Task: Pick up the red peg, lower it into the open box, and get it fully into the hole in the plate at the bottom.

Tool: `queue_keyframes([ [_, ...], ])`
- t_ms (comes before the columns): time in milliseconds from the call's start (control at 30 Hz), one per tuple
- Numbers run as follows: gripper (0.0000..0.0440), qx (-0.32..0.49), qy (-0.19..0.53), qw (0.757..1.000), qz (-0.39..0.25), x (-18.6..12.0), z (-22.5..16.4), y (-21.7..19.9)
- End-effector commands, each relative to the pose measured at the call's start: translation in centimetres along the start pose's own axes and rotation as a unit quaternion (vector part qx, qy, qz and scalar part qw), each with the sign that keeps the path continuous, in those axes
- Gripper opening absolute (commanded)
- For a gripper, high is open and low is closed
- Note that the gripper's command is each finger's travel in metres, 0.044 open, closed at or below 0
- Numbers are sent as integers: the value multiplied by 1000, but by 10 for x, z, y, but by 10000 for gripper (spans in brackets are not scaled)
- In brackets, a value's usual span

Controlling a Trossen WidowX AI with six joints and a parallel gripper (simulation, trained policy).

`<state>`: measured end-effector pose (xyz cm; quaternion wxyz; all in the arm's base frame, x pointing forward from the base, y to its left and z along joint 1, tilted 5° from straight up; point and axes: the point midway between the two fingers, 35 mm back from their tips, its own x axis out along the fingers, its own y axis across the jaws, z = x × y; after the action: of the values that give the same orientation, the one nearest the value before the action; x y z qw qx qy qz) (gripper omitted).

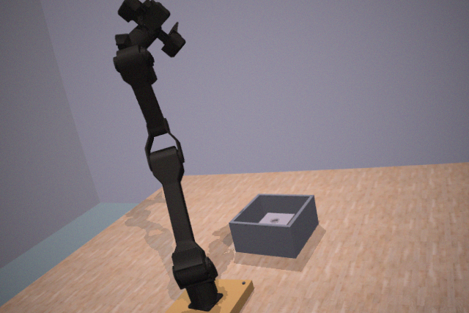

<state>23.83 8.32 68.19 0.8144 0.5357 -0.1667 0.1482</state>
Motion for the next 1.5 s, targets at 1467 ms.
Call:
queue_keyframes([
  [1467,440,492,-54,718,490,-219,230,94],
])
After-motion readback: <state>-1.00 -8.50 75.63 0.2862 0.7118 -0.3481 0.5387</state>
